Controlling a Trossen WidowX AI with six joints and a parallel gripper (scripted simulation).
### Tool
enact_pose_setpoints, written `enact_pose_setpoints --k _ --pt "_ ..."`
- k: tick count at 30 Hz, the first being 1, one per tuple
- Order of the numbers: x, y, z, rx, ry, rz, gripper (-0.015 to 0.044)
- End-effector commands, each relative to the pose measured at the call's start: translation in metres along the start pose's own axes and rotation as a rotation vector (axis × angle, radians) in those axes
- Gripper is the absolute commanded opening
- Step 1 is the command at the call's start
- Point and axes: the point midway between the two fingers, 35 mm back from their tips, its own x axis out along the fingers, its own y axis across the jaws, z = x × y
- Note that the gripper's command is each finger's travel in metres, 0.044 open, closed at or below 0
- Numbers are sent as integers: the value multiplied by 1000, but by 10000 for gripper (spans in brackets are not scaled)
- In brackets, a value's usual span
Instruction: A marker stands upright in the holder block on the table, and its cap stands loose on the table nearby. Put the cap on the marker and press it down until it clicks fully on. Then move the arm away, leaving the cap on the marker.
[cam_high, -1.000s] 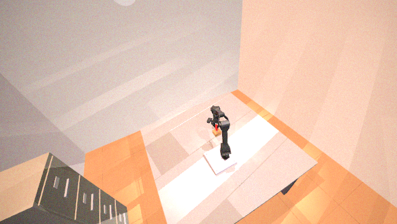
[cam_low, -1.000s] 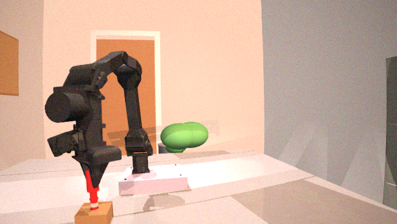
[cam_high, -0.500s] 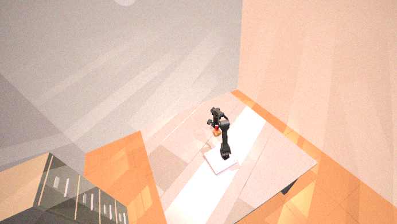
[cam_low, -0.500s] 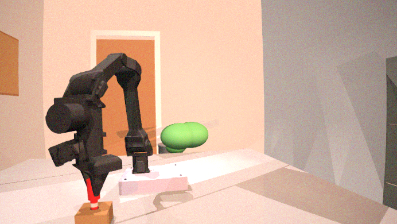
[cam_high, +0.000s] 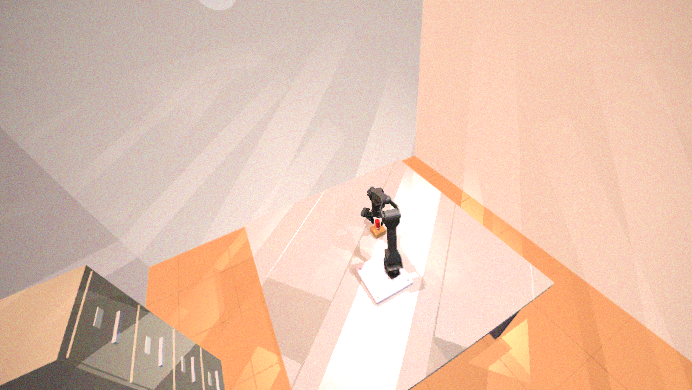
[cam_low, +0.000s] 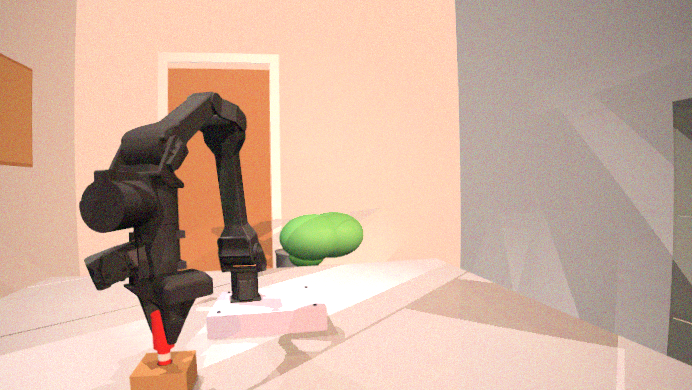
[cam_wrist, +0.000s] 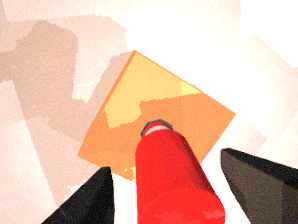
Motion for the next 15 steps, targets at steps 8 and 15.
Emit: enact_pose_setpoints --k 8,15 --pt "-8 1 1 0 0 0 440" --pt "-75 0 0 0 0 0 440"
